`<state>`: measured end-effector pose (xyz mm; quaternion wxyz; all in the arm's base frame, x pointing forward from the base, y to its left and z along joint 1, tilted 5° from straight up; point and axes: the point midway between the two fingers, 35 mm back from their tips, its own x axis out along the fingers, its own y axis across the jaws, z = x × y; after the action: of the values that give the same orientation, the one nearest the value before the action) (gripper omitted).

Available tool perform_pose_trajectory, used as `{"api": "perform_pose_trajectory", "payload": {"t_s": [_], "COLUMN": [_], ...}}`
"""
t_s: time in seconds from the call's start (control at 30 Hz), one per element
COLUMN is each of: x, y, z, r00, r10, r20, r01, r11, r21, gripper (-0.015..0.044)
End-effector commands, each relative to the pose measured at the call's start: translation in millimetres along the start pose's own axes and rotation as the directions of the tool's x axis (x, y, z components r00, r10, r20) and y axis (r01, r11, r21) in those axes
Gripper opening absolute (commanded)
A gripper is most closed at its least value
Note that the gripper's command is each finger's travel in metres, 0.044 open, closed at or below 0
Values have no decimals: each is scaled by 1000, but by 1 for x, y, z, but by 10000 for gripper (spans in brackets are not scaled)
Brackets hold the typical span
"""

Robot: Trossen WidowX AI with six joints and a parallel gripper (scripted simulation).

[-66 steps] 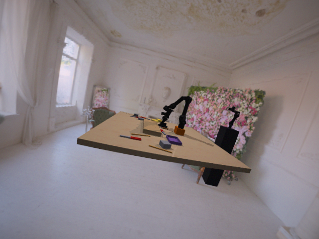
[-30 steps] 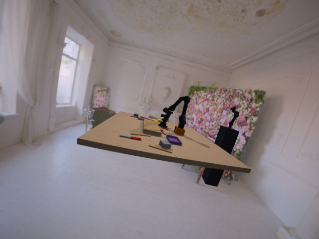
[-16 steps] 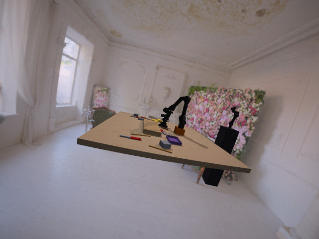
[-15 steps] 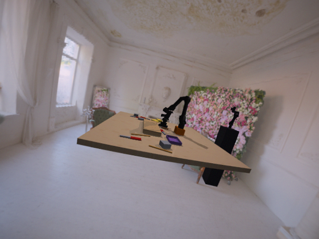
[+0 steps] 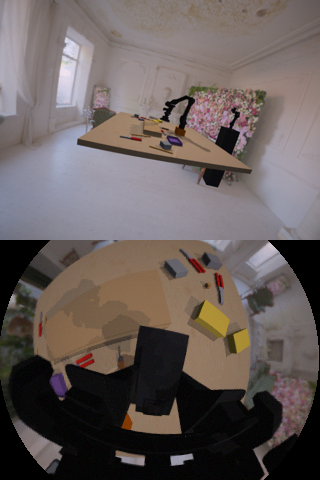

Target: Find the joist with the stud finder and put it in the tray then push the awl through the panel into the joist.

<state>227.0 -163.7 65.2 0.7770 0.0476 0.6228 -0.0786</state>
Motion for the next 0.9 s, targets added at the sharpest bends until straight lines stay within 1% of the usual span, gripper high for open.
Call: {"api": "perform_pose_trajectory", "payload": {"t_s": [0.0, 0.13, 0.87], "x": [-7, -8, 3], "y": [1, 3, 36], "z": [1, 11, 110], "r00": [1000, 1000, 997], "r10": [1, 7, 72], "r20": [-6, -5, -4], "r01": [-1, -8, -71], "r11": [1000, 1000, 969], "r21": [5, -18, -237], "gripper": [0, 0, 0]}}
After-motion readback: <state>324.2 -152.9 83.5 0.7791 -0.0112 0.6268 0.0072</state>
